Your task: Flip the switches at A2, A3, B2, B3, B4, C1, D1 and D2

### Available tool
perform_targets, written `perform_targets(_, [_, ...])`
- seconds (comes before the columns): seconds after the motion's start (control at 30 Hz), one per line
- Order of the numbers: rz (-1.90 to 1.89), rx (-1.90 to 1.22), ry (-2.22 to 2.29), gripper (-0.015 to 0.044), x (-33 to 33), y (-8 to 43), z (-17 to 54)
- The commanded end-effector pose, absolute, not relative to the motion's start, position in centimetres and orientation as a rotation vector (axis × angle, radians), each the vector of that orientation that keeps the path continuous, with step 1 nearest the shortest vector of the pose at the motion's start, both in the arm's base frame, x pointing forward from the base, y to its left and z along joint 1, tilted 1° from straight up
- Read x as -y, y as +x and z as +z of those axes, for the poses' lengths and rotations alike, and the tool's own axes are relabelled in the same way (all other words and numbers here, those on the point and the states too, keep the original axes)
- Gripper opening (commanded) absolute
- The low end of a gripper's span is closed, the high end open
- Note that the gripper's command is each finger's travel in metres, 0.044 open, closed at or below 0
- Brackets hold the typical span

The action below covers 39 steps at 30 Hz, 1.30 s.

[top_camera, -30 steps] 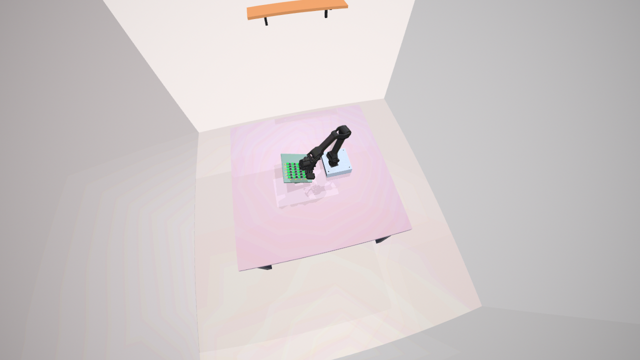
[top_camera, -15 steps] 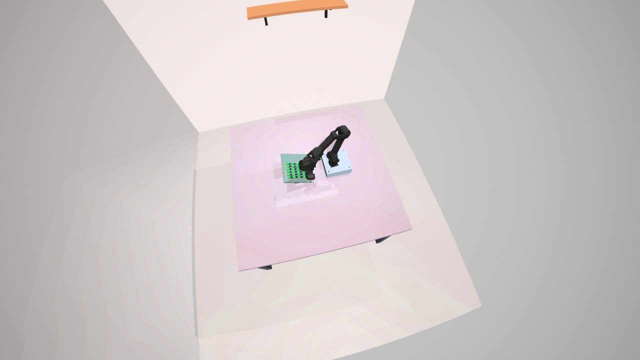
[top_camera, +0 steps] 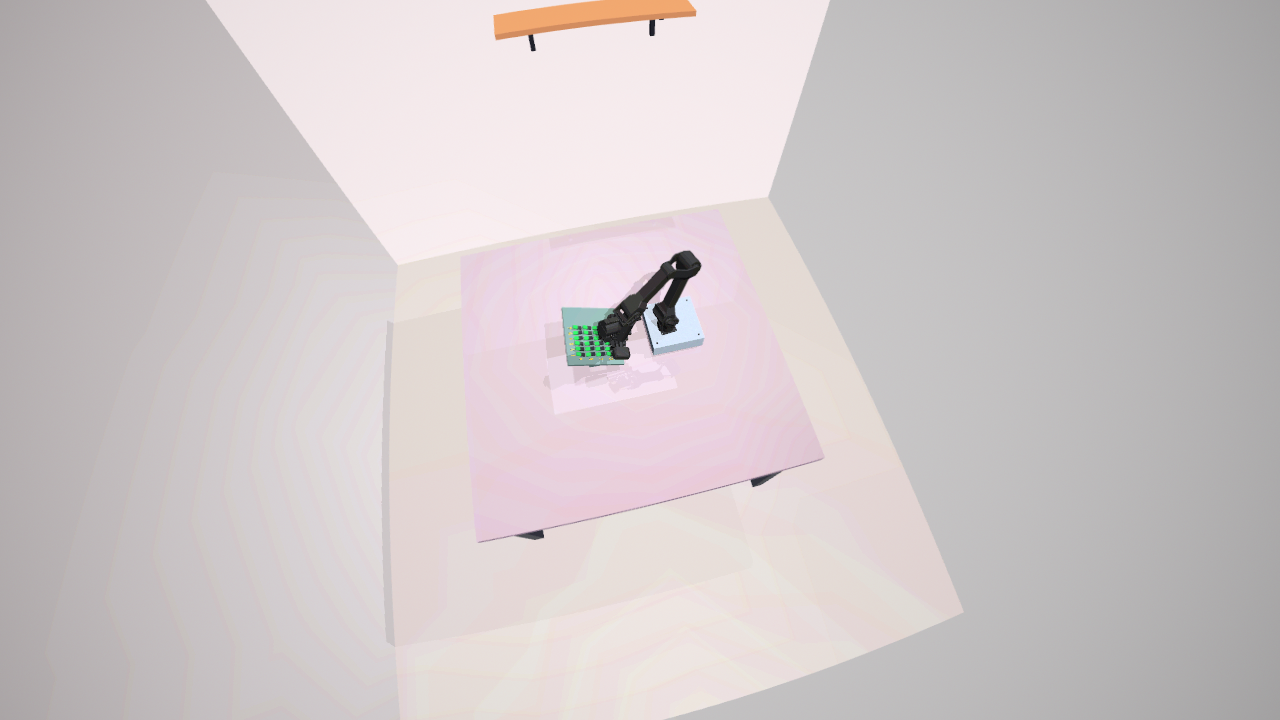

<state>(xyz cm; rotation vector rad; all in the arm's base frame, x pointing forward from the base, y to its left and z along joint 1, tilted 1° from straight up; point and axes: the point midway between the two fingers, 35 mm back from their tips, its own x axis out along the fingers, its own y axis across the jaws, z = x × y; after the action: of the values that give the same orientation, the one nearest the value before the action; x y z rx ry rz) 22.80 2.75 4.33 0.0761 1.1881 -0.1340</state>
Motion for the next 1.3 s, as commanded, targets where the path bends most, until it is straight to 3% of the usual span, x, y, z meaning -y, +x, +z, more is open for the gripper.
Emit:
perform_targets(0.0, [-0.127,-1.194,0.072,0.0000,-2.81,22.76,4.21])
perform_targets(1.27, [-0.127,-1.194,0.072,0.0000,-2.78,22.93,3.73])
